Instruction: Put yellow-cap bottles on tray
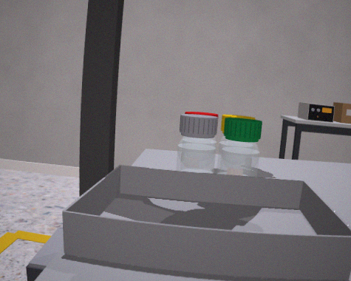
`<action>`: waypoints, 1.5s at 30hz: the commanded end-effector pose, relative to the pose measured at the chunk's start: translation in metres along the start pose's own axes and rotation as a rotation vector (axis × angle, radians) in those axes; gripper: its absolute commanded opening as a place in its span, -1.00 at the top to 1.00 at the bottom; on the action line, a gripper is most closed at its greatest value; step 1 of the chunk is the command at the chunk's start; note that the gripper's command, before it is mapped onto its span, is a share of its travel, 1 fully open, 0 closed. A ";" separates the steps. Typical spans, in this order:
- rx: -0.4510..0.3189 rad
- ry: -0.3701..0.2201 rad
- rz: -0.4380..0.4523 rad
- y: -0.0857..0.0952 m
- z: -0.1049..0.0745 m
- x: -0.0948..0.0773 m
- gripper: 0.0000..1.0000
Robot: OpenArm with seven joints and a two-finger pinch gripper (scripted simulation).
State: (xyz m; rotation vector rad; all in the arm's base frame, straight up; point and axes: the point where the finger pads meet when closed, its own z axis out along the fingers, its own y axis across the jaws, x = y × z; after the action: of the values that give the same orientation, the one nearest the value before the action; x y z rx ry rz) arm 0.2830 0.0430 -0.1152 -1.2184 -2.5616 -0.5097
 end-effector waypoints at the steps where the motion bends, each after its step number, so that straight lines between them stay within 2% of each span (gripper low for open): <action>1: -0.015 -0.001 0.000 0.002 -0.003 -0.001 0.16; 11: -0.088 0.048 -0.115 -0.035 0.006 -0.048 0.16; 18: -0.088 0.048 -0.115 -0.035 0.006 -0.048 0.16; 28: -0.115 0.017 -0.237 -0.088 0.013 -0.088 0.16; 35: -0.115 0.017 -0.237 -0.088 0.013 -0.088 0.16; 45: -0.054 -0.057 -0.388 -0.151 0.013 -0.115 0.16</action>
State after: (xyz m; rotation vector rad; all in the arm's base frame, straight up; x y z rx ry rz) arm 0.2334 -0.1204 -0.2008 -0.8135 -2.8314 -0.6152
